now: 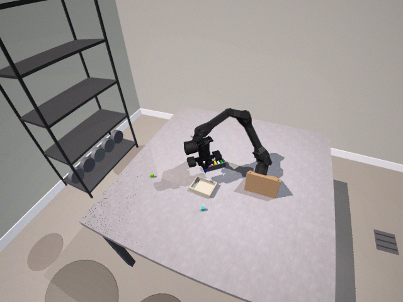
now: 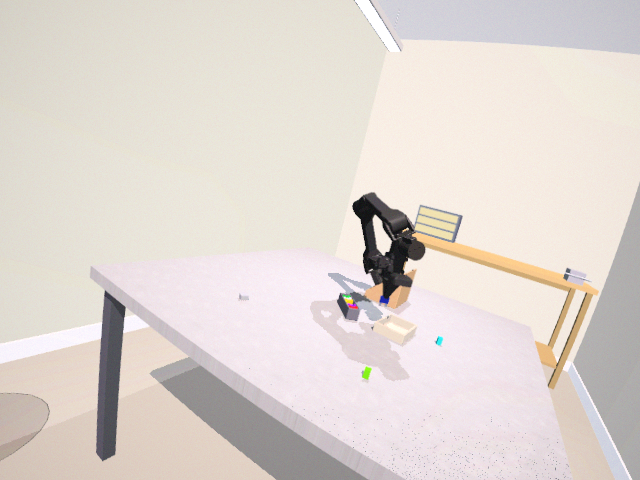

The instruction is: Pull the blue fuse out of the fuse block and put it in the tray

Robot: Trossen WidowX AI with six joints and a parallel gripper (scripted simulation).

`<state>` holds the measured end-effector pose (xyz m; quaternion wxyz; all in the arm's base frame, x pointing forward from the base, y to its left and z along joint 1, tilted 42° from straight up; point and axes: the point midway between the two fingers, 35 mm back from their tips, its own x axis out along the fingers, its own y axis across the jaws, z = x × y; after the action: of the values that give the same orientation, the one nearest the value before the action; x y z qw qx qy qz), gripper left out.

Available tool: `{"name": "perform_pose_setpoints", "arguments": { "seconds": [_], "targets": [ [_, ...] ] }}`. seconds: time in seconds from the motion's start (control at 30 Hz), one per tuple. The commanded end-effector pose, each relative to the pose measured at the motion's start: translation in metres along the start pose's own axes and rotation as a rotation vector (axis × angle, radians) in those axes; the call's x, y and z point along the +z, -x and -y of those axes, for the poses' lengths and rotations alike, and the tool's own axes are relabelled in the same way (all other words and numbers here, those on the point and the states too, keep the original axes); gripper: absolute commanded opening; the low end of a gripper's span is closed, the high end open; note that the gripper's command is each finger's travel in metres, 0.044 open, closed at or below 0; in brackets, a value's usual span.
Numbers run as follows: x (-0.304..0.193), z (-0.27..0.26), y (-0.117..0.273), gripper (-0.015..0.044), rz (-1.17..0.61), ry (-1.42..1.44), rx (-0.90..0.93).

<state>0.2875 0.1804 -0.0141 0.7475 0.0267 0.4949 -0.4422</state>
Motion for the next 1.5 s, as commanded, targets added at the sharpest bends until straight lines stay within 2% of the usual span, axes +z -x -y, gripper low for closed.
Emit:
{"name": "perform_pose_setpoints", "arguments": {
  "seconds": [0.0, 0.23, 1.33, 1.47],
  "targets": [
    [-0.024, -0.014, -0.001, 0.0, -0.003, -0.005, -0.003],
    [-0.054, -0.029, -0.004, 0.0, -0.001, -0.006, -0.005],
    [-0.054, -0.028, -0.045, 0.0, 0.0, -0.007, -0.005],
    [-0.054, -0.03, -0.041, 0.0105, -0.004, -0.015, -0.002]
  ]
}}
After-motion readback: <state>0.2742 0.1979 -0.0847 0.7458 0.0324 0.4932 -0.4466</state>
